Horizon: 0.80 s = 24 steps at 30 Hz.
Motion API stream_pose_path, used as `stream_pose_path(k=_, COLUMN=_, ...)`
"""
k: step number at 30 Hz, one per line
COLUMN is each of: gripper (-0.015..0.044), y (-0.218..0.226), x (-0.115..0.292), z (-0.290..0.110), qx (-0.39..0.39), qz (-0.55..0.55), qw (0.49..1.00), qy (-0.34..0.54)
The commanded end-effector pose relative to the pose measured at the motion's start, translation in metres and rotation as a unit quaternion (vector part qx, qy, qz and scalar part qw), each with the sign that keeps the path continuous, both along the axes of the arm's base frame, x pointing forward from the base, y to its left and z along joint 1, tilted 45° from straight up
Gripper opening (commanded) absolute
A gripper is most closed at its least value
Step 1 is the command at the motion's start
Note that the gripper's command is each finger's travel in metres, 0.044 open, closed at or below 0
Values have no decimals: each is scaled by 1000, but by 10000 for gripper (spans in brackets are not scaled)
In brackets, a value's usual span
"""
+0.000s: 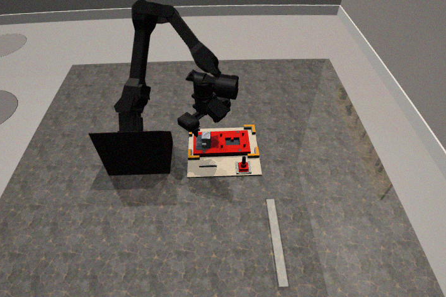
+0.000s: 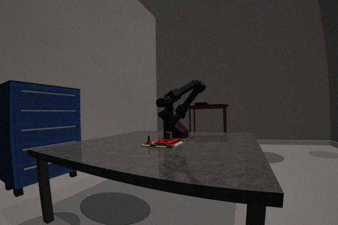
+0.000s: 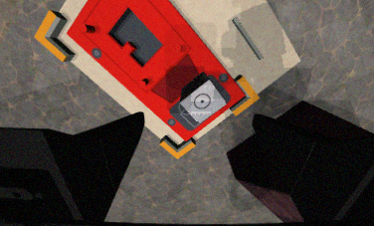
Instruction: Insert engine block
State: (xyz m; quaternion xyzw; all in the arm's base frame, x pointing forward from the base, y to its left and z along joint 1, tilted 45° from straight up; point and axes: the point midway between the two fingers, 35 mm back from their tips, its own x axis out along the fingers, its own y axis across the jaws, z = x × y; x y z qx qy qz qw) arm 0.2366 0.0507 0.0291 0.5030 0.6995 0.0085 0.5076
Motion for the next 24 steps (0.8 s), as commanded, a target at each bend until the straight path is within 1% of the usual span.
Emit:
stream_pose_path(k=1, gripper=440, y=-2, x=1, z=2, qx=-4, qz=48, qw=998, qy=-49)
stream_pose_path(k=9, gripper=440, y=-4, x=1, z=4, qx=-7, qz=144, qw=979, qy=-146)
stream_pose_path(k=17, gripper=440, y=-6, x=0, z=6, qx=-10, qz=236, qw=942, qy=-238)
stream_pose_path(k=24, gripper=440, y=-8, x=0, z=6, qx=-10, qz=244, qw=938, qy=-246)
